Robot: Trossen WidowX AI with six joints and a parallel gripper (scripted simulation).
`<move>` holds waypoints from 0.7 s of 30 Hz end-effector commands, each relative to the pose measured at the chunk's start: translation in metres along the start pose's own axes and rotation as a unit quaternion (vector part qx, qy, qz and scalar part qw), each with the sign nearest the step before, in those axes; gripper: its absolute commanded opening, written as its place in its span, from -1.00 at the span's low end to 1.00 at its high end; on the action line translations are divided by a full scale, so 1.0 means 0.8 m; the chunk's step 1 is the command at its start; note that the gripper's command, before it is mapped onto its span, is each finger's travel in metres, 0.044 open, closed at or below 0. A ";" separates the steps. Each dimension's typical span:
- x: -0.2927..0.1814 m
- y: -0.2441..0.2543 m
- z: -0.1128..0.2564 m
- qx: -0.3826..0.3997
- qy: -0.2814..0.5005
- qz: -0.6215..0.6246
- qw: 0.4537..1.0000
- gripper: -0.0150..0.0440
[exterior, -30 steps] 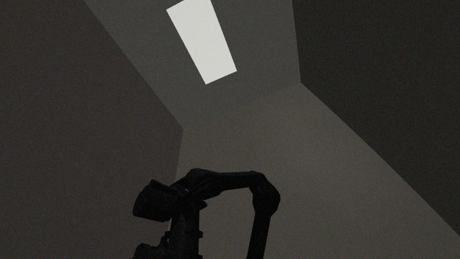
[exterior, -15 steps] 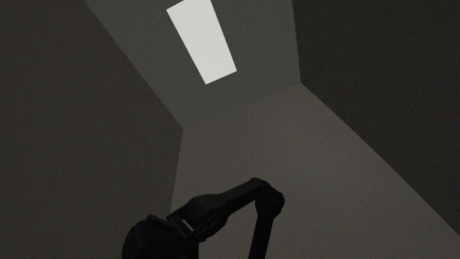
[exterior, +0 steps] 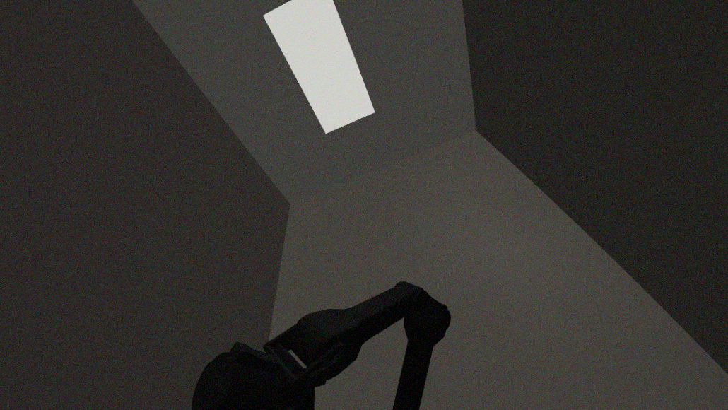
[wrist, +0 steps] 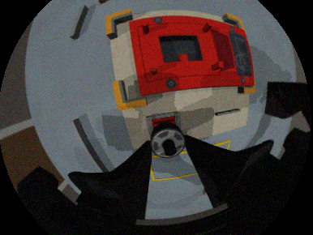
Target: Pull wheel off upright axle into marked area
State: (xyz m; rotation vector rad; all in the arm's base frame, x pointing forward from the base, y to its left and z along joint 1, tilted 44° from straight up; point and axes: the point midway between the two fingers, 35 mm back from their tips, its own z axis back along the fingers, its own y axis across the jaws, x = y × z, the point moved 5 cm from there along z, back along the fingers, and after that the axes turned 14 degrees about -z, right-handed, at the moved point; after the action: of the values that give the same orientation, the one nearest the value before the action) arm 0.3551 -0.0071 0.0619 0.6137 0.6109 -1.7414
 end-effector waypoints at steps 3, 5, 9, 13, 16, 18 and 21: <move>0.000 0.000 0.001 0.000 0.000 0.001 1.000 -0.30; 0.000 0.000 0.002 0.000 0.000 0.001 1.000 -0.48; 0.000 0.000 0.003 0.000 0.000 0.001 1.000 -0.49; 0.000 0.000 0.005 0.000 0.000 0.001 1.000 -0.49; 0.000 0.001 0.006 0.000 0.000 0.000 1.000 -0.49; 0.000 0.001 0.007 0.000 0.000 0.000 1.000 -0.49; 0.000 0.001 0.008 0.000 0.000 0.000 1.000 -0.49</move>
State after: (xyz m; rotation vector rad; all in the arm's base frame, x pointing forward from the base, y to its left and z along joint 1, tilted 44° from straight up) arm 0.3547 -0.0093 0.0644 0.6102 0.6165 -1.7423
